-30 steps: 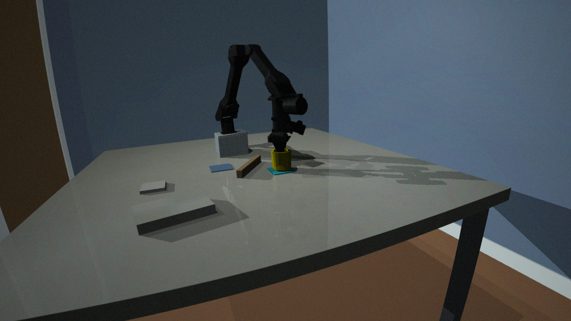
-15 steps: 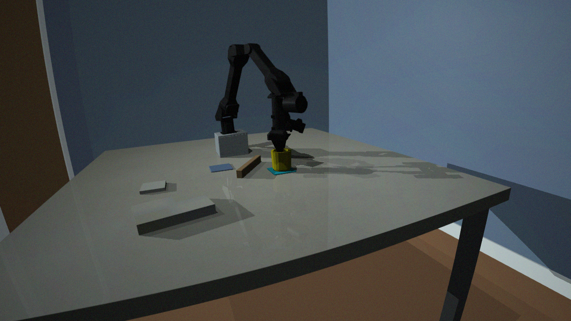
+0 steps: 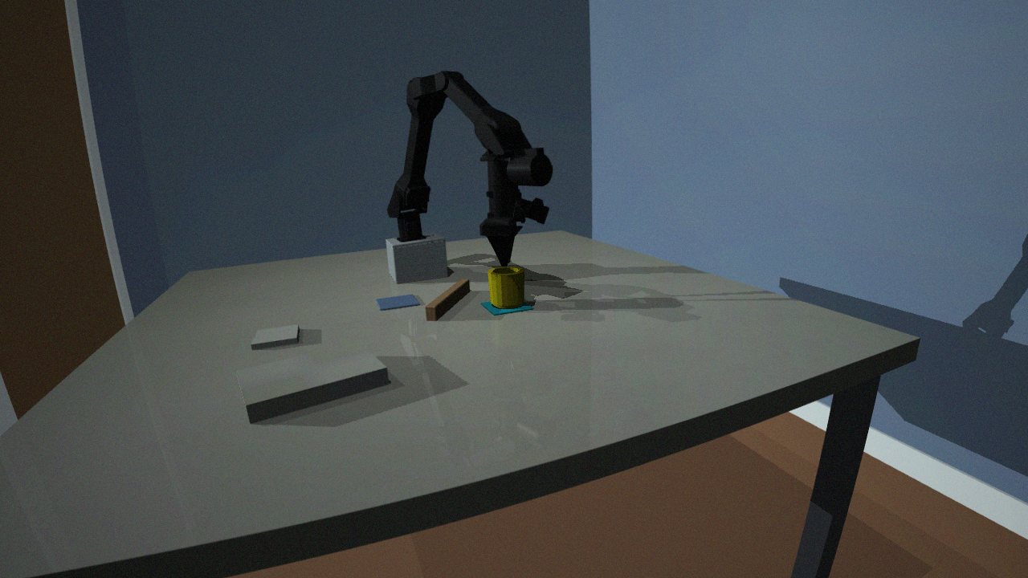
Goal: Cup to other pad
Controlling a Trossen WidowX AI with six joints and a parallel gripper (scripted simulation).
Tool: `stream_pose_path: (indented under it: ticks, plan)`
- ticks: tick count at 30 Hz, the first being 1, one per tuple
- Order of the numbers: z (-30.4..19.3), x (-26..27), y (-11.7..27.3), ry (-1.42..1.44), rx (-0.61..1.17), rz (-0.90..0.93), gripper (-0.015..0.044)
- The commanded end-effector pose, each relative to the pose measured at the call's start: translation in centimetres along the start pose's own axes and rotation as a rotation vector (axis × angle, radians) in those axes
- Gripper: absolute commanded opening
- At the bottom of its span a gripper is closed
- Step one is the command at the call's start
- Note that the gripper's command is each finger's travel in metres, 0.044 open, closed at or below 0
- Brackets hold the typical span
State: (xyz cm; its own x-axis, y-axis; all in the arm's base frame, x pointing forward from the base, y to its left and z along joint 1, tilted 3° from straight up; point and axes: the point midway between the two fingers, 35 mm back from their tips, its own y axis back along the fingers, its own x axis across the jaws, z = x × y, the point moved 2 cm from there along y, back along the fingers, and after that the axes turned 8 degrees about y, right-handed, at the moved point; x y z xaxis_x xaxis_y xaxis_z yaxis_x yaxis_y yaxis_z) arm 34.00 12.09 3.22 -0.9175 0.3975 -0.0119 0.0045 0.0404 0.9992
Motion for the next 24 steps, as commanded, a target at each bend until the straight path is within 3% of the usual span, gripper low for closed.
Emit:
stream_pose_path:
  ticks: [1,6,17,24]
  plan:
    - [0.0,0.0,1.0,-0.006,-0.008,-0.003,0.0147]
    - [-0.1,0.1,1.4,-0.006,-0.008,-0.003,0.0147]
    - [-0.1,0.0,1.4,-0.001,-0.002,-0.002,0.0435]
    - [-0.1,0.0,4.5,-0.004,-0.005,-0.002,0.044]
